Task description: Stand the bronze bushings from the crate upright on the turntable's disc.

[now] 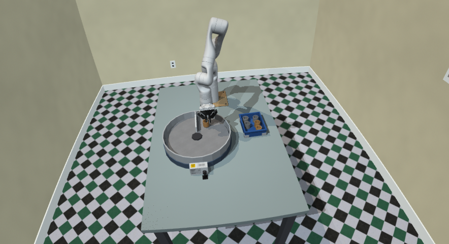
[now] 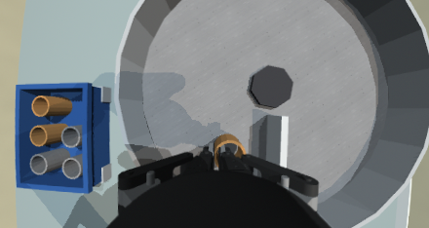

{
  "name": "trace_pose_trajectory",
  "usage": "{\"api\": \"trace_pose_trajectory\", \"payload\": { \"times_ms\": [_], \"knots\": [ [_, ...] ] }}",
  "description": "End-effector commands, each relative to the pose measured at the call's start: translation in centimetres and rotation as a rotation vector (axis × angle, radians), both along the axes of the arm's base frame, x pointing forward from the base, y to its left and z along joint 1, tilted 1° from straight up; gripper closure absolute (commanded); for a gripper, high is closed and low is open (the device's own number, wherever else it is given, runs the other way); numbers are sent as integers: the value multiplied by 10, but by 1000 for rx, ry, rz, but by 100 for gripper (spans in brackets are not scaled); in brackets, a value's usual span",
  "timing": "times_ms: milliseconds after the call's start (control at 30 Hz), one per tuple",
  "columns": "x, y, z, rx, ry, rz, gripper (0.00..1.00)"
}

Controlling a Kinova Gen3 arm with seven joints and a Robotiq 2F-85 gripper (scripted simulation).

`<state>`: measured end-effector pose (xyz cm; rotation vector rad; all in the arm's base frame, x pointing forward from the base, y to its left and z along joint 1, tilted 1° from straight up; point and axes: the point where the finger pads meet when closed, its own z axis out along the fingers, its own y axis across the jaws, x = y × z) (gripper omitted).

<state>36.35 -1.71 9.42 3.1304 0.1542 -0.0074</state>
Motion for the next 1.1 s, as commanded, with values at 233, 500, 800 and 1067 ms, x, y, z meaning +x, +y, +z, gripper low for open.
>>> {"api": "trace_pose_trajectory", "payload": {
  "times_ms": [233,500,800,1067],
  "knots": [
    [0,0,-2,0,-2,2,100],
    [0,0,-2,0,-2,2,100],
    [3,-2,-1,0,-6,3,100],
    [3,-2,-1,0,-6,3,100]
  ]
}}
